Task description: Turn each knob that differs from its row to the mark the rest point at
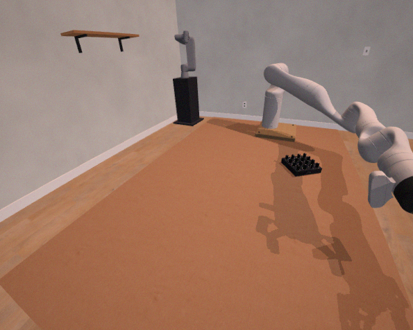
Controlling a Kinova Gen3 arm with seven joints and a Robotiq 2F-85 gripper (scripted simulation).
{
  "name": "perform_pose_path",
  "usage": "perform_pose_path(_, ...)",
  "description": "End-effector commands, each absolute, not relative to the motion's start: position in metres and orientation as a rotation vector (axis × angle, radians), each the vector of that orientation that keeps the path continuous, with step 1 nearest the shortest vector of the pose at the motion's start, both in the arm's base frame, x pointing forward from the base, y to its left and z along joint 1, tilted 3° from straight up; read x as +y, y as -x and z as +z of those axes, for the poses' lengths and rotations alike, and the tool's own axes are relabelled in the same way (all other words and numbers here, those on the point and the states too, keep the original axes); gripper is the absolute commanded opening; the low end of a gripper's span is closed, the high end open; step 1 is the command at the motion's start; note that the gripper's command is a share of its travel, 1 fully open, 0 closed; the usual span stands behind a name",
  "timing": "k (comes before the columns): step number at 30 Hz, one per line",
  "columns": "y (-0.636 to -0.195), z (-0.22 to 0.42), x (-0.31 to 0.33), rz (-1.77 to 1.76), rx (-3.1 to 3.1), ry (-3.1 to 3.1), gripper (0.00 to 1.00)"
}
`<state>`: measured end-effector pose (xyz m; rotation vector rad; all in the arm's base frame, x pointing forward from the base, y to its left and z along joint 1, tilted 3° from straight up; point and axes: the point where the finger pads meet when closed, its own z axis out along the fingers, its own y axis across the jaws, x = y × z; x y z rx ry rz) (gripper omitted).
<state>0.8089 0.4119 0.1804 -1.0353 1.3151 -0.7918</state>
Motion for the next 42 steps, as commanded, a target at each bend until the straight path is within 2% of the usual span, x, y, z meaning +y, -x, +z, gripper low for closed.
perform_pose_path(1, -0.809, 0.183, 0.412, -0.792, 1.314, 1.033, 1.0)
perform_pose_path(27, -0.811, 0.186, 0.408, -0.795, 1.318, 1.023, 1.0)
perform_pose_path(42, -0.826, 0.198, 0.365, -0.826, 1.369, 0.945, 1.0)
